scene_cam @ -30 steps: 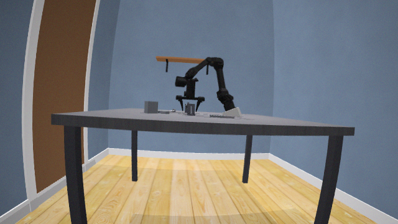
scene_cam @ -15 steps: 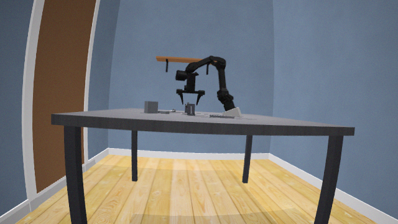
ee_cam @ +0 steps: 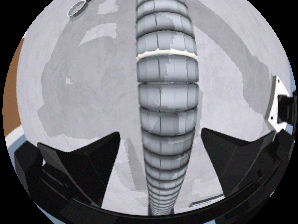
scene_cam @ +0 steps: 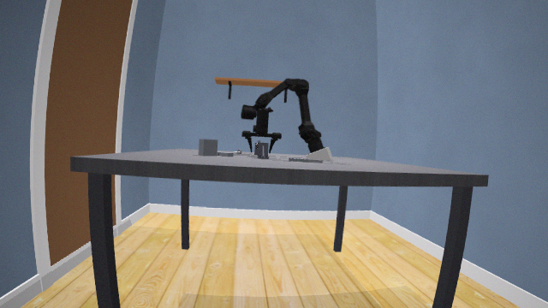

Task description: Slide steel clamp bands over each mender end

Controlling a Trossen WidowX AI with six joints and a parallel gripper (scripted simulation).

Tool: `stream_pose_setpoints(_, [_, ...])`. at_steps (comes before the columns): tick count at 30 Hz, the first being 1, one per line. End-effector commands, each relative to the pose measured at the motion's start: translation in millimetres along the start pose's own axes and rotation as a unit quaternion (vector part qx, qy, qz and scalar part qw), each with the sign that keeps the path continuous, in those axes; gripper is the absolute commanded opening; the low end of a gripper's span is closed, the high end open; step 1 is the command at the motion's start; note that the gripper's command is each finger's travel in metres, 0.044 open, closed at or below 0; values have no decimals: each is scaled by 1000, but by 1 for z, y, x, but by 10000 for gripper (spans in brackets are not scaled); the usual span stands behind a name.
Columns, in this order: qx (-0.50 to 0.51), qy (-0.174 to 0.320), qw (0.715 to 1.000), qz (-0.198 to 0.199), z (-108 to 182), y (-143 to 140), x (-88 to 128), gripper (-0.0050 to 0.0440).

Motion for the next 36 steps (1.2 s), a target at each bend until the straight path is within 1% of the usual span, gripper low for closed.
stream_pose_setpoints(1, [1,2,1000,3,0,-1,-2,392])
stream_pose_setpoints(9, [1,2,1000,3,0,-1,-2,200])
stream_pose_setpoints(10, [1,2,1000,3,0,-1,-2,200])
stream_pose_setpoints(16, [1,2,1000,3,0,-1,-2,160])
stream_pose_setpoints(23, [1,2,1000,3,0,-1,-2,150])
stream_pose_setpoints(33, [1,2,1000,3,0,-1,-2,83])
stream_pose_setpoints(36, [1,2,1000,3,0,-1,-2,77])
Point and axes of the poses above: the point midway between the two fingers, 35 mm back from their tips, its own x axis back along the fingers, its own y axis across the jaws, z = x × y, the point moved 6 cm from there along x, back along the fingers, and after that the axes turned 8 degrees about -x, right-handed, at the moved point
